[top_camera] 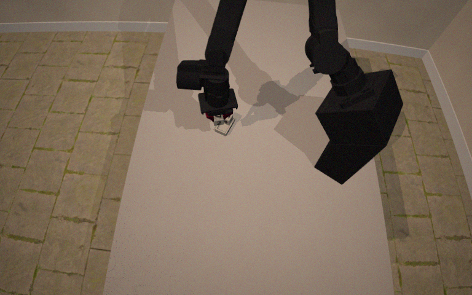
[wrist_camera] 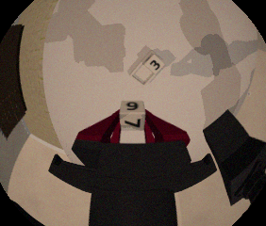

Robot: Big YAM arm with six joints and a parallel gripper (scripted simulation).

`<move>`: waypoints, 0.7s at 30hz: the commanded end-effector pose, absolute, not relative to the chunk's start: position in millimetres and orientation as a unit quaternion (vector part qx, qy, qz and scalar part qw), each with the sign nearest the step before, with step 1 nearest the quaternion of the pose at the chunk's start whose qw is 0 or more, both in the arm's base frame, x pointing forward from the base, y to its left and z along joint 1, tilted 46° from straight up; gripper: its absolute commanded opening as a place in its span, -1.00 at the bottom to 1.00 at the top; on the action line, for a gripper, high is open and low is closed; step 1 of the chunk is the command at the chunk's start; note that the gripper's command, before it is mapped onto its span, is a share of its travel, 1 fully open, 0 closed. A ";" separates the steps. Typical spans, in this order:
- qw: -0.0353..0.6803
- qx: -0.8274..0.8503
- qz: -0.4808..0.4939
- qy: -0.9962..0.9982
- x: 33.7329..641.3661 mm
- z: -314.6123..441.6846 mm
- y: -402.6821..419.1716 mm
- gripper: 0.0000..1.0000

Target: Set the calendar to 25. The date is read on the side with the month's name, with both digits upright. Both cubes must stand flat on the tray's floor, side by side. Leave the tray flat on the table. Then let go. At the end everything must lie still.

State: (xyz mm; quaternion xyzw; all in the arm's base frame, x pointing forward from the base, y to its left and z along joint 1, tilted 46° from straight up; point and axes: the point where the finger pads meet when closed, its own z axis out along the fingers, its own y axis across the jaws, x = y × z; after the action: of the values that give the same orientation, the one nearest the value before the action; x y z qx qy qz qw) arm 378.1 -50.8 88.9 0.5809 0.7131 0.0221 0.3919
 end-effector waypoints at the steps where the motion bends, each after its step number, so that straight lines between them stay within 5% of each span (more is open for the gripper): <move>1: 0.391 0.509 -0.010 0.767 388.6 91.9 -38.6 -0.48; 21: 0.372 0.254 -0.126 0.884 406.2 84.0 -5.3 -0.48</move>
State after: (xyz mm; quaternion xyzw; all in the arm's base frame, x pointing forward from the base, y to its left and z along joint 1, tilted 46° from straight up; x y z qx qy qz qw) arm 397.5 -17.3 81.0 0.3258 0.8597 -0.1022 0.3798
